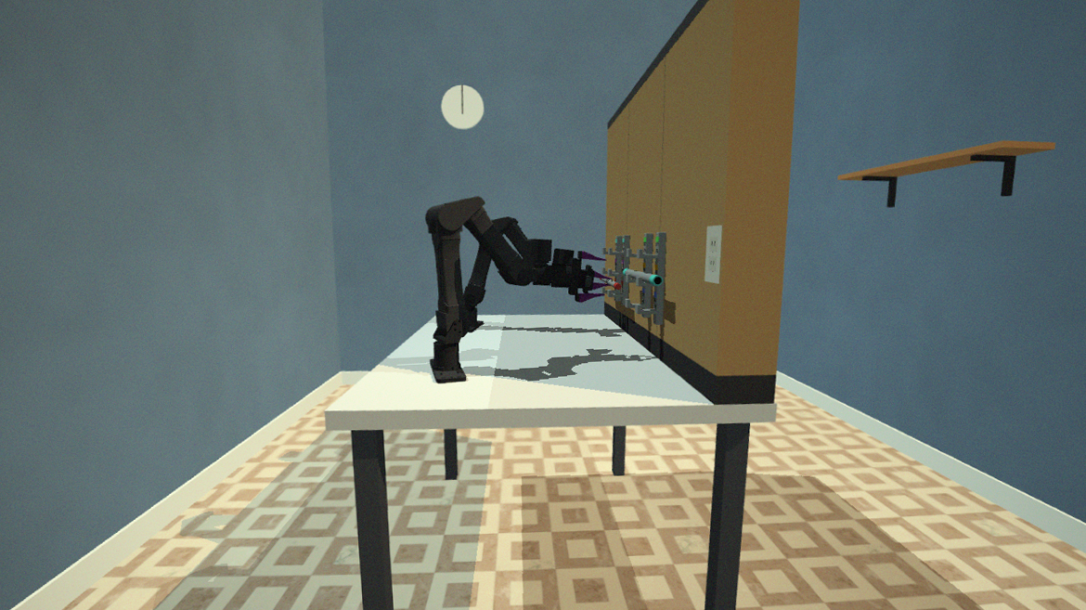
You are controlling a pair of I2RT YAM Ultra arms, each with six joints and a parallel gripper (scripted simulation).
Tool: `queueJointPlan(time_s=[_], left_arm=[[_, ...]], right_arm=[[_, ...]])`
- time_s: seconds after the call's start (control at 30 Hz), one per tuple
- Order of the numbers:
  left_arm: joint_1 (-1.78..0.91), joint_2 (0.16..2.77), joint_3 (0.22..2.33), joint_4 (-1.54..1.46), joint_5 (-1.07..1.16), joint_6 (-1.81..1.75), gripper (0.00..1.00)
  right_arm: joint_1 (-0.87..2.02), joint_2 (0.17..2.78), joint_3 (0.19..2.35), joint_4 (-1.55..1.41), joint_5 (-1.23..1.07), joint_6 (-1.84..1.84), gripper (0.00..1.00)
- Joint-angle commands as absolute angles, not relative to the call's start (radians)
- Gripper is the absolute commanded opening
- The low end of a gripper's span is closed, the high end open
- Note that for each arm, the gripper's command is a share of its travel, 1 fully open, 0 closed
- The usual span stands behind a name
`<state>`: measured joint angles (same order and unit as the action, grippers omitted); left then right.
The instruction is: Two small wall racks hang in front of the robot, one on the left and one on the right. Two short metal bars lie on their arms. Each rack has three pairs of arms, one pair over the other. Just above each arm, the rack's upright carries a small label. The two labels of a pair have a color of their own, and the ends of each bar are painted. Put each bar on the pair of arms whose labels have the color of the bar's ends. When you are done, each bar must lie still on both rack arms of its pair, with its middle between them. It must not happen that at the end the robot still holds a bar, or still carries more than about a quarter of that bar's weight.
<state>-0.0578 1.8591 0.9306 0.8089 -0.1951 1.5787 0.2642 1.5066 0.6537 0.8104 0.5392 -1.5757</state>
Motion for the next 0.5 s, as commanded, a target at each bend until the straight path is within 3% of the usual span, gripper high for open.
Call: queueJointPlan(time_s=[0.0, 0.47], left_arm=[[-0.046, 1.848, 0.984, 0.864, -0.189, 1.572, 0.0], [-0.04, 1.897, 1.028, 0.868, -0.183, 1.572, 0.0]], right_arm=[[0.274, 1.508, 0.657, 0.849, 0.544, -1.57, 1.0], [0.274, 1.508, 0.657, 0.849, 0.544, -1.57, 1.0]])
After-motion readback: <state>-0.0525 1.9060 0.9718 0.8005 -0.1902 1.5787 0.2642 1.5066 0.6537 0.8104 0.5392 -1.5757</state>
